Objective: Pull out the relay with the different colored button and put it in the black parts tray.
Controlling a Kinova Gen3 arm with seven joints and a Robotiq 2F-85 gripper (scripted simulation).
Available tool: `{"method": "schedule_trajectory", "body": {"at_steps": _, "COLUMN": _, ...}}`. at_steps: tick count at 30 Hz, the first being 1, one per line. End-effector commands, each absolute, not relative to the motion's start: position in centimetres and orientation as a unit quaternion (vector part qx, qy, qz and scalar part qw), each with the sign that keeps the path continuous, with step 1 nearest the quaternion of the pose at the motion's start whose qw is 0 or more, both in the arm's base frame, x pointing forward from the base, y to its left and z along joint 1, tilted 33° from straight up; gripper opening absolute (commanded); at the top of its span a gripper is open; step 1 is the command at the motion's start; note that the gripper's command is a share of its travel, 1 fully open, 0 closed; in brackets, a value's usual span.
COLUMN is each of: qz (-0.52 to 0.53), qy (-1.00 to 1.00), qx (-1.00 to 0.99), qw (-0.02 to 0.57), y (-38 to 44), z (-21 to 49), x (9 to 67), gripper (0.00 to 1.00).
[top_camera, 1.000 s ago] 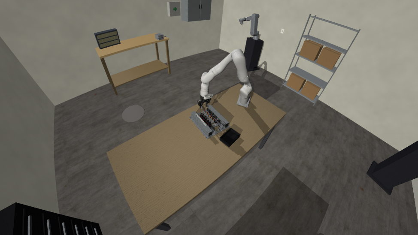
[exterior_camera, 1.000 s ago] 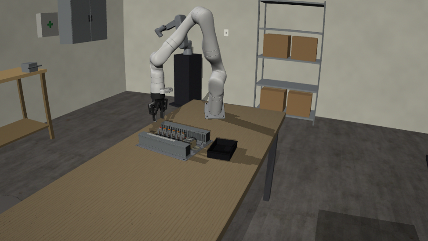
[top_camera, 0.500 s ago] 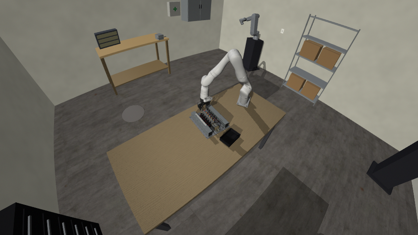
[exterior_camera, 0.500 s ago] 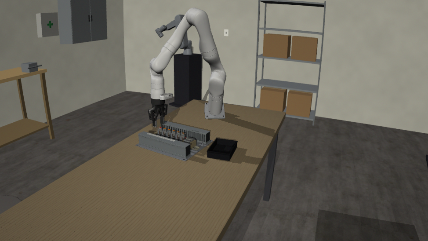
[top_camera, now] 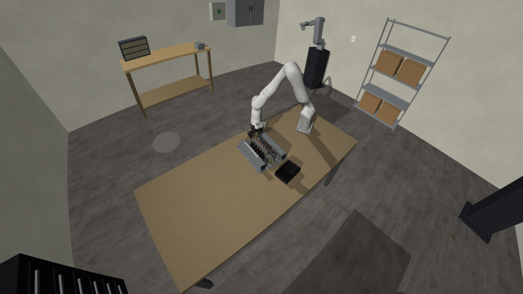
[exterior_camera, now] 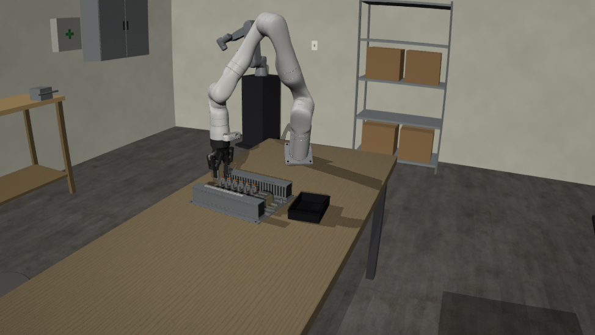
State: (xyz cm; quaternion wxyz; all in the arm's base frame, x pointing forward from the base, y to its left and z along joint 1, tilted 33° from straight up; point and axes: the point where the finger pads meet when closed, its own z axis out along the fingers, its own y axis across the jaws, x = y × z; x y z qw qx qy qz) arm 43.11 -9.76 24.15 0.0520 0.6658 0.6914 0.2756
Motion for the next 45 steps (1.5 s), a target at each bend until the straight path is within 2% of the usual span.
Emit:
{"method": "schedule_trajectory", "body": {"at_steps": 1, "qz": 0.276, "qy": 0.691, "qx": 0.666, "qw": 0.052, "y": -9.79, "z": 24.18, "x": 43.12, "gripper": 0.61}}
{"method": "schedule_trajectory", "body": {"at_steps": 45, "qz": 0.276, "qy": 0.691, "qx": 0.666, "qw": 0.052, "y": -9.57, "z": 23.58, "x": 43.43, "gripper": 0.61}}
